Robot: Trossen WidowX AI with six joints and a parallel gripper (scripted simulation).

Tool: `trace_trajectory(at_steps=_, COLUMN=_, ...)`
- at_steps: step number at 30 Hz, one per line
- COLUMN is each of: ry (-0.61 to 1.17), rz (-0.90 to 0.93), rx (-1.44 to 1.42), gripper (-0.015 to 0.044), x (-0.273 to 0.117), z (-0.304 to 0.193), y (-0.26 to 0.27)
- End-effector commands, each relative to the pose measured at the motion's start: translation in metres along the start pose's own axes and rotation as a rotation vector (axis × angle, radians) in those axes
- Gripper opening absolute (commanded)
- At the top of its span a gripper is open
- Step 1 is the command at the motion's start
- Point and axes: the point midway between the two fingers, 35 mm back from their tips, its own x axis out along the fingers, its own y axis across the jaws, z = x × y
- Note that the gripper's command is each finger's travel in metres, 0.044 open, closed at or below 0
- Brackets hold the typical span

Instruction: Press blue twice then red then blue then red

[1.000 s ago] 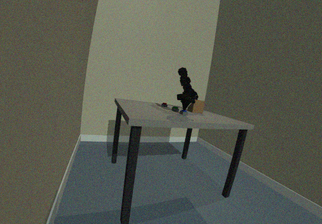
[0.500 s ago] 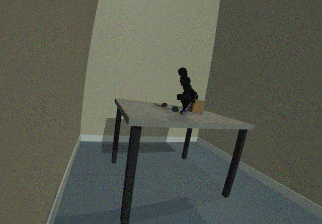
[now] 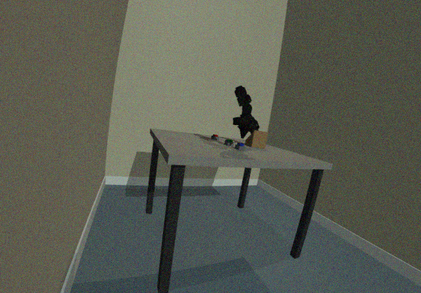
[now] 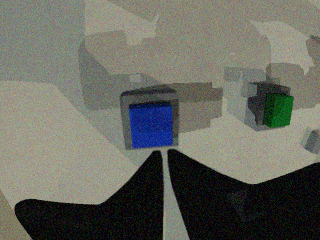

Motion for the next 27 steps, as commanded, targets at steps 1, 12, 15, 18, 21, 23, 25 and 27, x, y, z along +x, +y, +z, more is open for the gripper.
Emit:
trace_trajectory(at_steps=1, ry=-0.025, rz=0.028, rx=0.013, gripper=0.0020, x=-0.050, z=0.003, y=0.003)
trace_trajectory(at_steps=12, ry=-0.009, rz=0.055, rx=-0.012, gripper=0.0020, x=-0.059, z=0.017, y=-0.029)
trace_trajectory(at_steps=15, ry=0.006, rz=0.088, rx=-0.043, gripper=0.0020, x=-0.064, z=0.033, y=-0.074)
trace_trajectory(at_steps=18, ry=0.004, rz=0.104, rx=-0.051, gripper=0.0020, x=-0.066, z=0.042, y=-0.109)
trace_trajectory(at_steps=21, ry=-0.011, rz=0.107, rx=-0.043, gripper=0.0020, x=-0.066, z=0.053, y=-0.162)
trace_trajectory(at_steps=23, ry=-0.018, rz=0.104, rx=-0.037, gripper=0.0020, x=-0.064, z=0.055, y=-0.194)
trace_trajectory(at_steps=25, ry=-0.025, rz=0.097, rx=-0.030, gripper=0.0020, x=-0.062, z=0.054, y=-0.226)
trace_trajectory(at_steps=27, ry=-0.030, rz=0.085, rx=-0.022, gripper=0.0020, x=-0.059, z=0.050, y=-0.258)
